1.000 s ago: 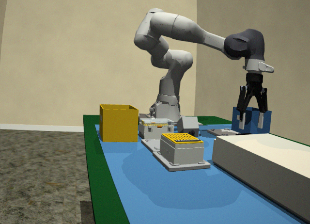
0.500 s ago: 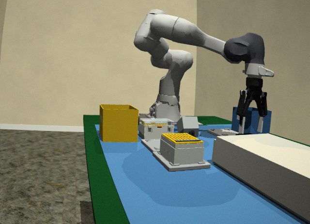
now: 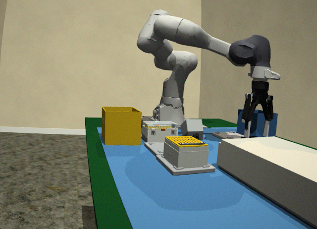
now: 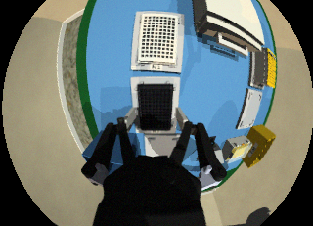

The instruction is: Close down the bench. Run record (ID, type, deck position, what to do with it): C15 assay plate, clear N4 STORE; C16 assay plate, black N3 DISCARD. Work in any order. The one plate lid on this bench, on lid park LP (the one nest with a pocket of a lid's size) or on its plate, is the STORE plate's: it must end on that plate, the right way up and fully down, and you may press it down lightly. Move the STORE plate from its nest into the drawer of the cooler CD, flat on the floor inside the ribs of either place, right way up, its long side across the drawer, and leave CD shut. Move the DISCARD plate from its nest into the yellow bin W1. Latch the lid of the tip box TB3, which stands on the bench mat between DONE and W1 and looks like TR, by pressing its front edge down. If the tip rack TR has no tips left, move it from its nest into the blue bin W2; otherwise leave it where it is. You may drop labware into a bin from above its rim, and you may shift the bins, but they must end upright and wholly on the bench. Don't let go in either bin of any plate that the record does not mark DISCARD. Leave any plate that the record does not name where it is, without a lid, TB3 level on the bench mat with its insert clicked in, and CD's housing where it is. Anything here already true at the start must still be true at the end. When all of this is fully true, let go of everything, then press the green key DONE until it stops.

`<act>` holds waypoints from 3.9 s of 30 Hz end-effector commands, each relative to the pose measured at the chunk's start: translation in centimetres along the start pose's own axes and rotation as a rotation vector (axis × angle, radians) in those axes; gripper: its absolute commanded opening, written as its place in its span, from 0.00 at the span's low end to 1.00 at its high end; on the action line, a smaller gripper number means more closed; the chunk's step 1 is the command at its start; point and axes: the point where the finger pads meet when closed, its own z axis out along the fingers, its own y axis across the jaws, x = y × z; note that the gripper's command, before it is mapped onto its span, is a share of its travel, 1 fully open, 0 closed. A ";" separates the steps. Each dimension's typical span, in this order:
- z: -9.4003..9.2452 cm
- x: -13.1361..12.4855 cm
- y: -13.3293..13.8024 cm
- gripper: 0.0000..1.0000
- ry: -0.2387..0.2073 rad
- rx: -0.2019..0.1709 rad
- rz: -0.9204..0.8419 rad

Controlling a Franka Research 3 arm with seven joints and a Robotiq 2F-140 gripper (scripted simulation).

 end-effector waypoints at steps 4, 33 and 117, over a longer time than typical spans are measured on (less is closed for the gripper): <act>0.7 0.0 -0.1 0.66 0.003 0.001 0.003; 2.1 0.0 -0.1 0.00 0.003 0.001 0.003; -1.3 0.0 -0.1 0.00 0.003 0.001 0.003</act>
